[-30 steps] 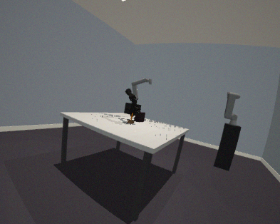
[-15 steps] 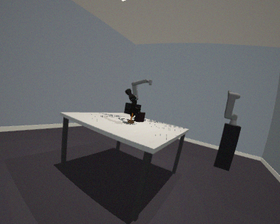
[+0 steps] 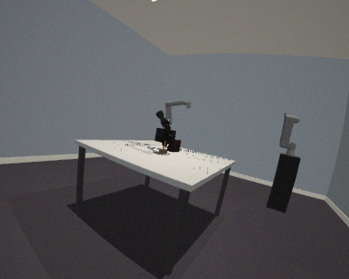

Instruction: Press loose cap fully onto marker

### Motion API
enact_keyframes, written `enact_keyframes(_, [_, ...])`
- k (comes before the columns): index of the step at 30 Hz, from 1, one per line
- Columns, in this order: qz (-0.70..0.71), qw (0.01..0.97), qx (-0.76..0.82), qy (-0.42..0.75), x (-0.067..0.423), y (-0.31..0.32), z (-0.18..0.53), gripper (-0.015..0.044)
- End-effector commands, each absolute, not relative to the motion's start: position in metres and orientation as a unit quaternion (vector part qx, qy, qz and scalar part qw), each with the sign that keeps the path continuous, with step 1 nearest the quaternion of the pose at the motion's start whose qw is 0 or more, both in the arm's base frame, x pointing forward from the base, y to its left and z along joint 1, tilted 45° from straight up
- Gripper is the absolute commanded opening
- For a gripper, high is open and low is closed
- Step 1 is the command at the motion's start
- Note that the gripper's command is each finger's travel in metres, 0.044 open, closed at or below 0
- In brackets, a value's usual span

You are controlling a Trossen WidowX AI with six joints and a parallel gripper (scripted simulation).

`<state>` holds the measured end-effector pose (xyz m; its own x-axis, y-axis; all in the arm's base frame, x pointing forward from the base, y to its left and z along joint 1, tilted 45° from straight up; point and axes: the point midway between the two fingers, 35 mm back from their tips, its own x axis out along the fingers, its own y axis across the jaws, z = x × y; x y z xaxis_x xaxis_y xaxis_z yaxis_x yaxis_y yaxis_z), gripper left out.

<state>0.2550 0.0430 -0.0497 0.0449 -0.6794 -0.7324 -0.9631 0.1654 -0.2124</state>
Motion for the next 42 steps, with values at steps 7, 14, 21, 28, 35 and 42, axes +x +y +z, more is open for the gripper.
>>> enact_keyframes(7, [0.179,0.360,-0.603,0.689,0.251,0.019,-0.069,0.0000])
enact_keyframes(14, [0.179,0.360,-0.603,0.689,0.252,0.017,-0.072,0.0000])
enact_keyframes(21, [0.179,0.360,-0.603,0.689,0.252,0.013,-0.077,0.0000])
enact_keyframes(28, [0.179,0.360,-0.603,0.689,0.251,0.009,-0.083,0.0000])
enact_keyframes(35, [0.179,0.360,-0.603,0.689,0.251,0.009,-0.085,0.0000])
enact_keyframes(42, [0.179,0.360,-0.603,0.689,0.251,0.008,-0.085,0.0000])
